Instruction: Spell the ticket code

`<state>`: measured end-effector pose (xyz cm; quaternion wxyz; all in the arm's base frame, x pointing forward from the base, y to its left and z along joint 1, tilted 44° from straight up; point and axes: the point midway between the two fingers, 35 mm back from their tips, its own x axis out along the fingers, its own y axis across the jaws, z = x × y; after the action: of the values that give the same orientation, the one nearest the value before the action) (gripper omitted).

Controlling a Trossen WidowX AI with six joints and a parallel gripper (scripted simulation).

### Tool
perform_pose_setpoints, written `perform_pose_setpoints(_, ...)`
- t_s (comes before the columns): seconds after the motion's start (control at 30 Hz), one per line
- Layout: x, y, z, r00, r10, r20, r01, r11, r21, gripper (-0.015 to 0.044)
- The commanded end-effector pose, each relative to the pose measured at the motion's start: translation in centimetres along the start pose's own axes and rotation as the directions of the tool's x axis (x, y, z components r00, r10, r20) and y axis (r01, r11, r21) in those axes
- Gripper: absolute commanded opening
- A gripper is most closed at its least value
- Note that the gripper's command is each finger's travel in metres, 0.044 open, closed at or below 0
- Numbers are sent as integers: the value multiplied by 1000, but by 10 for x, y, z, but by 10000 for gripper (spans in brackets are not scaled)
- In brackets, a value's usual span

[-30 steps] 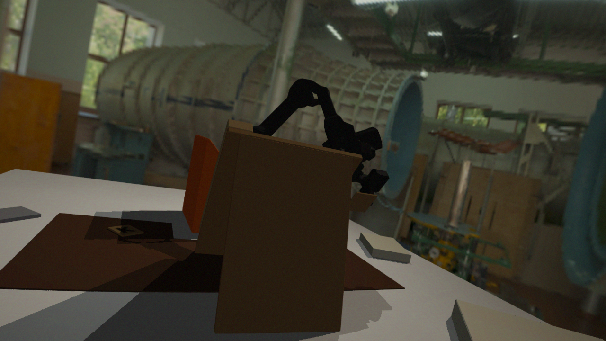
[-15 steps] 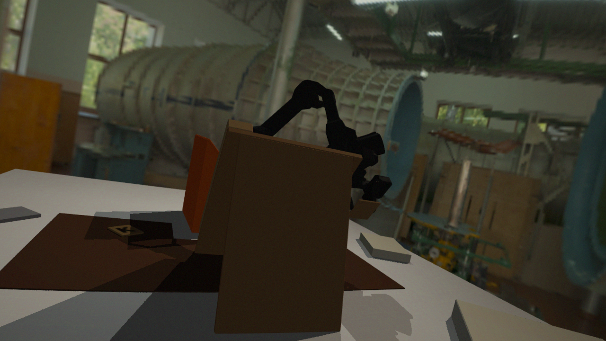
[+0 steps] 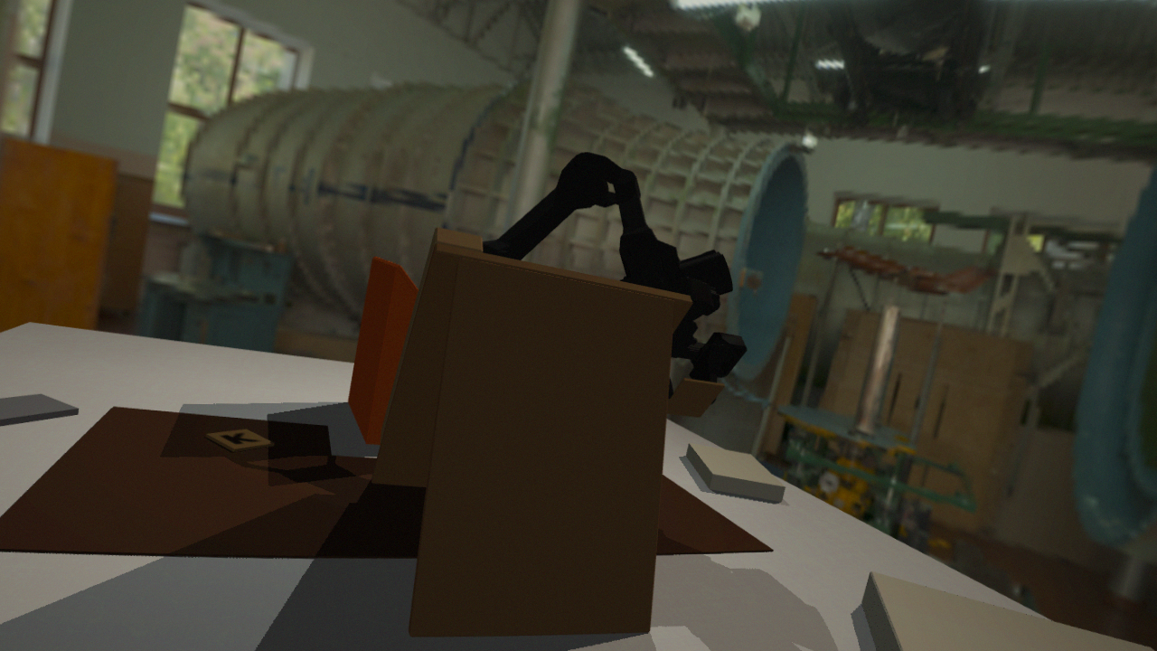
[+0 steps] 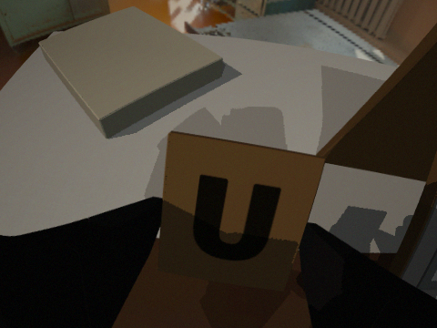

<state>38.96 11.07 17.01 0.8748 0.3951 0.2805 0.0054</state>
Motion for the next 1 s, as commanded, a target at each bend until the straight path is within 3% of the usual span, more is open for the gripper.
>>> perform_pose_setpoints(0.0,0,-4,-3,1000,-2,-7,2,1000,0,0)
perform_pose_setpoints(0.97,1,-19,-5,1000,-3,-7,3,1000,0,0)
